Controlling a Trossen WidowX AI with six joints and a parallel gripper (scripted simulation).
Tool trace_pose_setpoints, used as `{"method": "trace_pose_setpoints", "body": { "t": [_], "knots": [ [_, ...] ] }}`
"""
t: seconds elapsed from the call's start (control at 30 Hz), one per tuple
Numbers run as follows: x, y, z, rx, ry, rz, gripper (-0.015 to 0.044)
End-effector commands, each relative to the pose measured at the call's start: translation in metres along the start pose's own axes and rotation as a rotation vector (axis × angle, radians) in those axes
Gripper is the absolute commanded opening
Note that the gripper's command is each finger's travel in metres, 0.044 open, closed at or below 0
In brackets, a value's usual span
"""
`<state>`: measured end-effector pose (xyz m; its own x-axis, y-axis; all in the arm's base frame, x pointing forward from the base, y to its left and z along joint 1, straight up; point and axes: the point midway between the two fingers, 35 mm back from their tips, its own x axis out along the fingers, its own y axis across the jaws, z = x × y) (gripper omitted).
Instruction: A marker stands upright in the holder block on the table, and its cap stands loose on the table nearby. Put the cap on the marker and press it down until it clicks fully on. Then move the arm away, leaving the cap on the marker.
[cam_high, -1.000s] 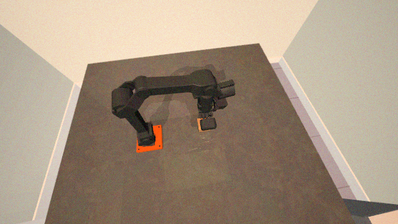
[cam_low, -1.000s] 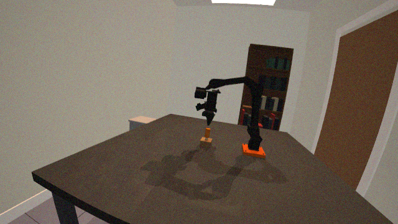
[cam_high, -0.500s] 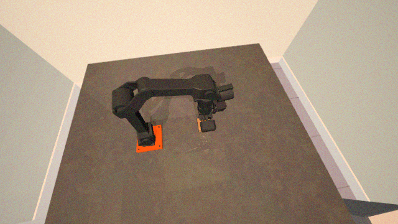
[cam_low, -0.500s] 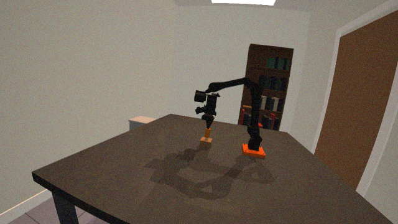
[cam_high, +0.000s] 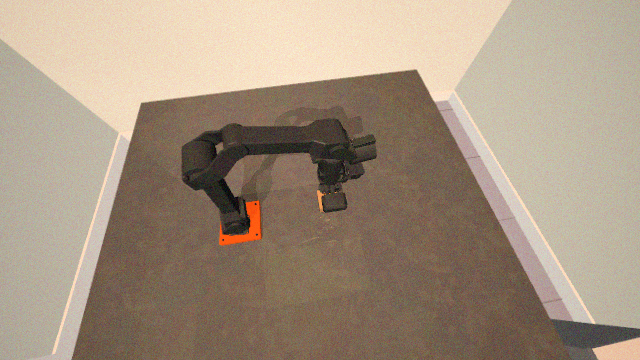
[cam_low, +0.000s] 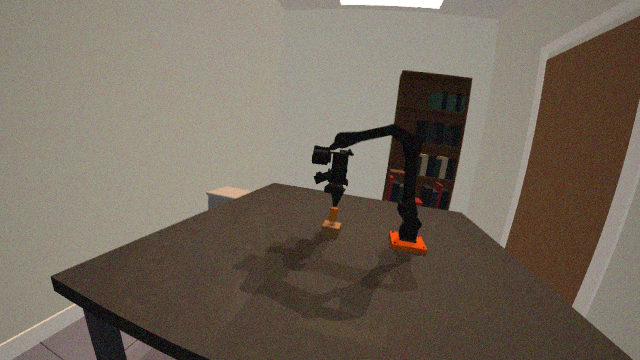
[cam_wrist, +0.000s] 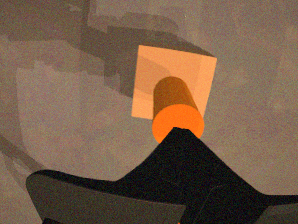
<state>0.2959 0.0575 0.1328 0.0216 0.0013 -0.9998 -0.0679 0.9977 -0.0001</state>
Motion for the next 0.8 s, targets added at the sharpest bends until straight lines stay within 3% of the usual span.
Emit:
{"method": "trace_pose_setpoints", "body": {
  "t": [0.0,0.17,0.33,0.77],
  "knots": [
    [-0.034,0.001,0.006,0.000,-0.019,0.002,0.0000],
    [-0.082,0.000,0.002,0.000,-0.018,0.002,0.0000],
    [-0.084,0.000,0.002,0.000,-0.018,0.002,0.0000],
    [-0.084,0.000,0.002,0.000,-0.018,0.002,0.0341]
  ]
}}
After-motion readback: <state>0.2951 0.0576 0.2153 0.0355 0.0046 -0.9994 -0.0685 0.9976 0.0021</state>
